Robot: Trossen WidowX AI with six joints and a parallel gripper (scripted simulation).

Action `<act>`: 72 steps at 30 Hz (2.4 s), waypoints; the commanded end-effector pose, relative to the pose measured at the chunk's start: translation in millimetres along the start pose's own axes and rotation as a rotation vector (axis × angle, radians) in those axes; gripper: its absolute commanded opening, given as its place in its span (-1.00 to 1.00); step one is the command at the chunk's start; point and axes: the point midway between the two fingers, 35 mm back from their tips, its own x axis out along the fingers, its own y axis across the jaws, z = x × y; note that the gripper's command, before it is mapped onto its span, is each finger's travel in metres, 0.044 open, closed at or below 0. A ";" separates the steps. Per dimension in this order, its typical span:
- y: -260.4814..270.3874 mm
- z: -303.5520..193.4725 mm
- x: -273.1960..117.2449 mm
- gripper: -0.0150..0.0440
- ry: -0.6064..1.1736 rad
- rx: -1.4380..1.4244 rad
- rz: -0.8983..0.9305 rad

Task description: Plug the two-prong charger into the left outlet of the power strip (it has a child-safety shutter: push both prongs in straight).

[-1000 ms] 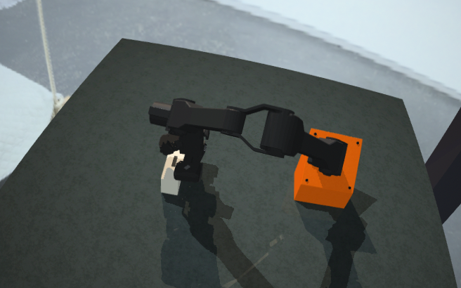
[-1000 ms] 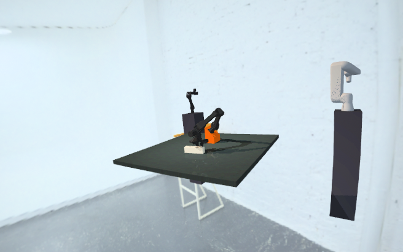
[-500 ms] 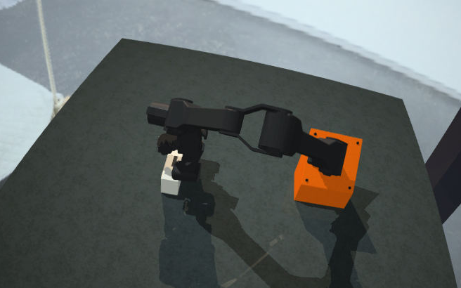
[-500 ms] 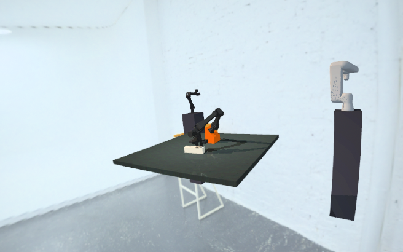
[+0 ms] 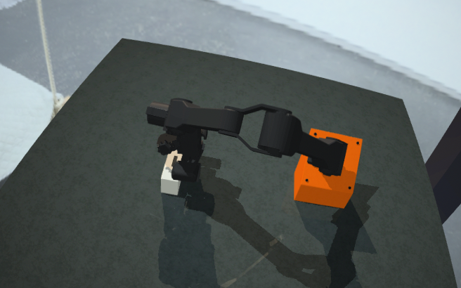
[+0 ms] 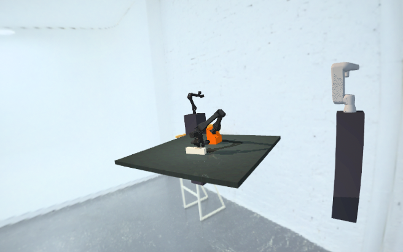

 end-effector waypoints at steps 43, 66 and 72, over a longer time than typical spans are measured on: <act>1.2 6.1 -2.8 -0.49 -0.025 -0.025 0.000; 1.2 6.6 -5.8 -0.49 -0.025 -0.025 0.000; 1.4 6.9 -6.5 -0.49 -0.025 -0.025 0.000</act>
